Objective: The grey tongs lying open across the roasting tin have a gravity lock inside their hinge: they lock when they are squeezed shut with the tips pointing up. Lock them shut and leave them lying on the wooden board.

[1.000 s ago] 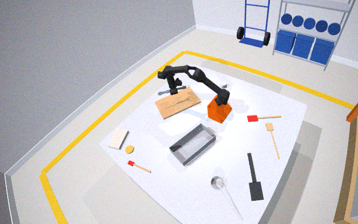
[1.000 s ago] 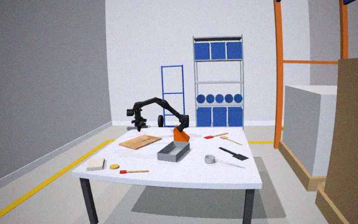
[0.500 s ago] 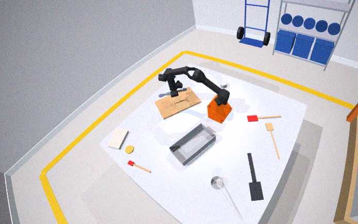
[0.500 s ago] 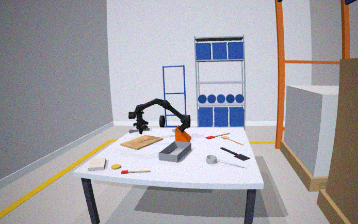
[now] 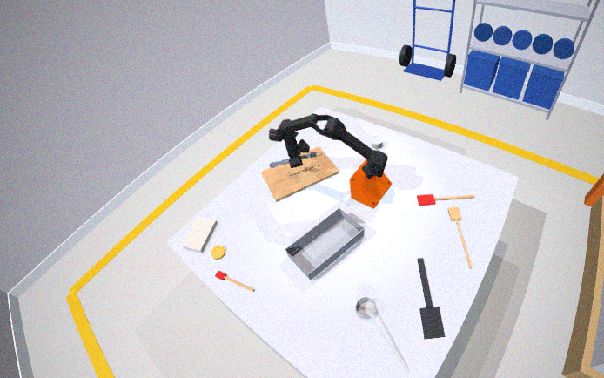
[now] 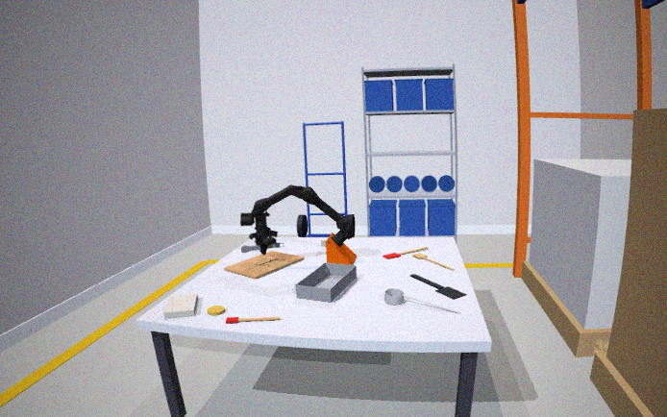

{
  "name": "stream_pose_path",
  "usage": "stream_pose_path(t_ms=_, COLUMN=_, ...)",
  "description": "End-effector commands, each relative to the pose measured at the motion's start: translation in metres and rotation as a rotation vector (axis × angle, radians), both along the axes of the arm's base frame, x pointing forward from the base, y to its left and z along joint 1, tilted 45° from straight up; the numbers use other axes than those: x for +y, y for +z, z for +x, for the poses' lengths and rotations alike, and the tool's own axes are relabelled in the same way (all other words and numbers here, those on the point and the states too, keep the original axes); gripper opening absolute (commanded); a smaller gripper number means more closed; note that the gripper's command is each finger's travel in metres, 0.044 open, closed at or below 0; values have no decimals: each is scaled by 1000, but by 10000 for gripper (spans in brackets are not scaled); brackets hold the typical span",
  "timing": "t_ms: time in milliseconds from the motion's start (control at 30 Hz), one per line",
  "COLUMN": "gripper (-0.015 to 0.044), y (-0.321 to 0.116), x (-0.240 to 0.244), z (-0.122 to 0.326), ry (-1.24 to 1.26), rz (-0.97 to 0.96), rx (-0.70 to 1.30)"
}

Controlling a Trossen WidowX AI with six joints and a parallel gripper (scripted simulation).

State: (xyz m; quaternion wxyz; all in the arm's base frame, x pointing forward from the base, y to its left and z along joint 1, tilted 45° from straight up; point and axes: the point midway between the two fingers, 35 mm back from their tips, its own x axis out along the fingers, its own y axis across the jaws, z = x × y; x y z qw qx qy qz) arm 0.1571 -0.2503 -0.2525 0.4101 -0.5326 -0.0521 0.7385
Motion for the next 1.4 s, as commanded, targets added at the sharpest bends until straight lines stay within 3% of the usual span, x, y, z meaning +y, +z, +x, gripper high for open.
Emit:
stream_pose_path(t_ms=0, gripper=-150, y=-4, x=5, z=0, ry=-8, rz=-1, rx=-2)
stream_pose_path(t_ms=300, gripper=-150, y=-9, x=11, z=-1, ry=-8, rz=-1, rx=-2)
stream_pose_path(t_ms=1033, gripper=427, y=-8, x=10, z=-2, ry=-1, rz=1, rx=2)
stream_pose_path(t_ms=1200, gripper=440, y=-3, x=7, z=-7, ry=-1, rz=1, rx=0)
stream_pose_path(t_ms=1367, gripper=440, y=37, x=-18, z=-47, ry=-2, rz=-5, rx=3)
